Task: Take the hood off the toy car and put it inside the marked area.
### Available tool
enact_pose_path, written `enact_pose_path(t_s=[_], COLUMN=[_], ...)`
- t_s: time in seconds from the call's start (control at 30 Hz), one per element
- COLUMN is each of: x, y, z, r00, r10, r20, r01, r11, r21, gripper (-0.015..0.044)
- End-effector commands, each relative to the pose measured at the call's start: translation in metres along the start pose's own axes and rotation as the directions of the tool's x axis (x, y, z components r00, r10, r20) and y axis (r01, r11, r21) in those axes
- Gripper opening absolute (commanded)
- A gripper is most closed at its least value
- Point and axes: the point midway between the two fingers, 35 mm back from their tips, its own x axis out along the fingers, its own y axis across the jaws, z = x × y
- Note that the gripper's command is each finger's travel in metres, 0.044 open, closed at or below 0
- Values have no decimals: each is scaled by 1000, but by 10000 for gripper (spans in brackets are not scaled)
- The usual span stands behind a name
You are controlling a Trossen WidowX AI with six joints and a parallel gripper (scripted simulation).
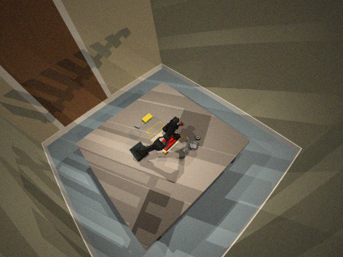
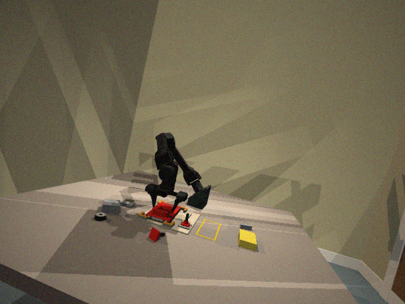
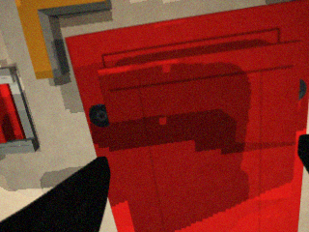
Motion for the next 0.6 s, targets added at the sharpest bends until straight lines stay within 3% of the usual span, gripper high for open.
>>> enact_pose_path(t_s=[0.0, 0.33, 0.57], x=[-1, -1, -3], y=[0, 0, 0], z=[0, 0, 0], r00=[1000, 1000, 1000], r10=[0, 0, 0], r20=[1, 1, 1], r01=[0, 0, 0], r11=[1000, 1000, 1000], r21=[1, 1, 0], gripper=[361, 275, 91])
